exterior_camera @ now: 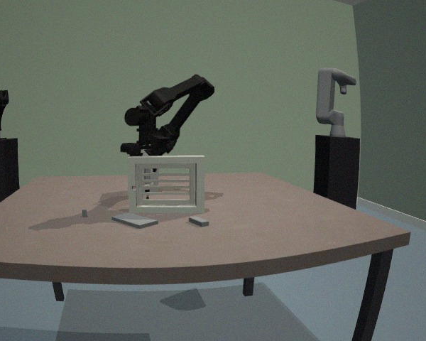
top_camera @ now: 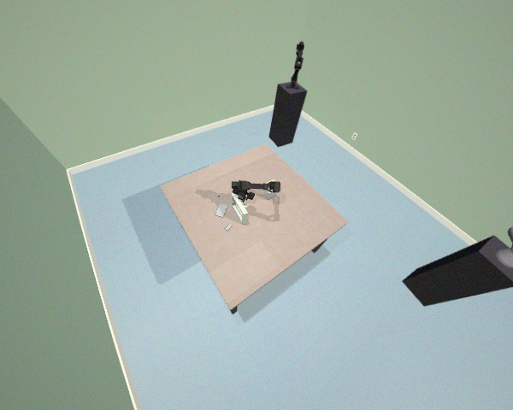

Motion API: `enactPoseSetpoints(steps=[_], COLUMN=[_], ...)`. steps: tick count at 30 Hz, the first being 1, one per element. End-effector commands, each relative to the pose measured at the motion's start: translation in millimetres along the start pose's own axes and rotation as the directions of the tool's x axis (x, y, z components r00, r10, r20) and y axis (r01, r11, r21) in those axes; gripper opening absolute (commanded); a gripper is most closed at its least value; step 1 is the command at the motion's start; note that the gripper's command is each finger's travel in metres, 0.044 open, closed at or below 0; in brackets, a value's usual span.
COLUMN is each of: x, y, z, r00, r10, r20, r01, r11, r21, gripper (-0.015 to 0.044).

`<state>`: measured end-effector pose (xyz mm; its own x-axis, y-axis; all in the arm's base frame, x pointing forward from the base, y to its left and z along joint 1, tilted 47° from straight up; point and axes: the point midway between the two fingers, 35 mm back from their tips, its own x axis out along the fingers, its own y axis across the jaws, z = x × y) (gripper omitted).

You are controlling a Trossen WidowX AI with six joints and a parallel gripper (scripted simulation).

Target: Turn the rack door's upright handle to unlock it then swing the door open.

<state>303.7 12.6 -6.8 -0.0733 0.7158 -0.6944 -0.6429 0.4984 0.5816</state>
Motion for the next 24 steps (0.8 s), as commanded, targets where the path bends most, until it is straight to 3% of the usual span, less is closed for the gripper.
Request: enactPoseSetpoints(steps=[1, 8, 16, 19, 24], x=[-0.3, -0.3, -0.2, -0.2, -0.2], y=[-0.3, -0.4, -0.4, -0.3, -0.3], z=[1.1, 1.1, 1.0, 1.0, 1.0], r00=[1.0, 1.0, 1.0, 1.0, 1.0], r10=[-0.001, -0.001, -0.001, -0.001, -0.001], r20=[0.005, 0.005, 0.005, 0.005, 0.005], r01=[0.002, 0.004, 0.005, 0.005, 0.005], r11=[0.981, 0.857, 0.591, 0.495, 0.488], r21=[-0.194, -0.516, -0.806, -0.869, -0.873], gripper=[0.0297, 0.0297, 0.0297, 0.0297, 0.0297])
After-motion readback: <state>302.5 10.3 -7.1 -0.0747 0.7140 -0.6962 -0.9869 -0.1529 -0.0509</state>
